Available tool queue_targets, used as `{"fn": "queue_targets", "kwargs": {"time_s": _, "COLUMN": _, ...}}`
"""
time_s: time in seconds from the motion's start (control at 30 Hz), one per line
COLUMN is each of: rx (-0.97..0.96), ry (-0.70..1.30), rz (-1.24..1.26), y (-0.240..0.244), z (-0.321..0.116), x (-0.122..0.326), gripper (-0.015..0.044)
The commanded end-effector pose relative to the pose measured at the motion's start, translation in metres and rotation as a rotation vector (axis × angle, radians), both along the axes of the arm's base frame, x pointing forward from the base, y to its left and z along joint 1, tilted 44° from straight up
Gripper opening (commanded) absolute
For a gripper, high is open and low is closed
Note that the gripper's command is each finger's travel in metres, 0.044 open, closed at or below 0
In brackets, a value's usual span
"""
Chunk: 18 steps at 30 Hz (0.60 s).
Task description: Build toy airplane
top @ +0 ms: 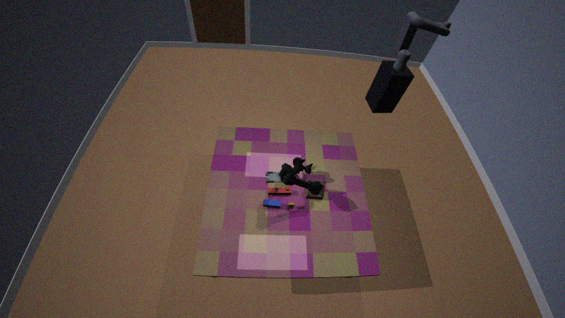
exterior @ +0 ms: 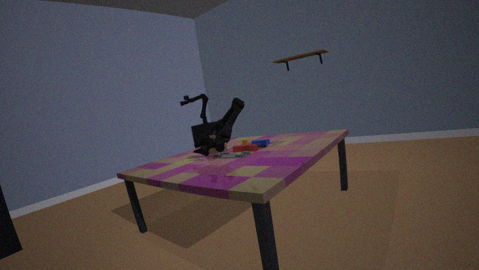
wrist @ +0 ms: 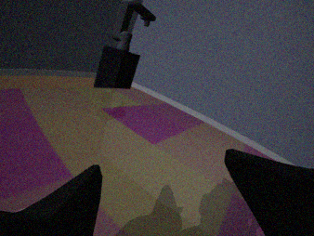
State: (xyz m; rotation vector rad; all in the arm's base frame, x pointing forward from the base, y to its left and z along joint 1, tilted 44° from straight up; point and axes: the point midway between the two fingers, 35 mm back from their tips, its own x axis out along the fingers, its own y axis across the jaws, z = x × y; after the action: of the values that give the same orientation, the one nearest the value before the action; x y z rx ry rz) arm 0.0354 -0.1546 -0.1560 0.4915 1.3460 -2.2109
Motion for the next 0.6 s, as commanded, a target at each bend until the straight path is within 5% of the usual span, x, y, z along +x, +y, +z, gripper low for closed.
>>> {"fn": "queue_targets", "kwargs": {"time_s": 0.0, "rx": 0.016, "ry": 0.002, "rz": 0.000, "y": 0.000, "z": 0.000, "x": 0.000, "gripper": 0.0426}}
{"fn": "queue_targets", "kwargs": {"time_s": 0.27, "rx": 0.690, "ry": -0.073, "rz": 0.067, "y": 0.002, "z": -0.008, "x": -0.012, "gripper": 0.0440}}
{"fn": "queue_targets", "kwargs": {"time_s": 0.57, "rx": 1.329, "ry": -0.479, "rz": 0.368, "y": -0.003, "z": -0.009, "x": -0.019, "gripper": 0.0440}}
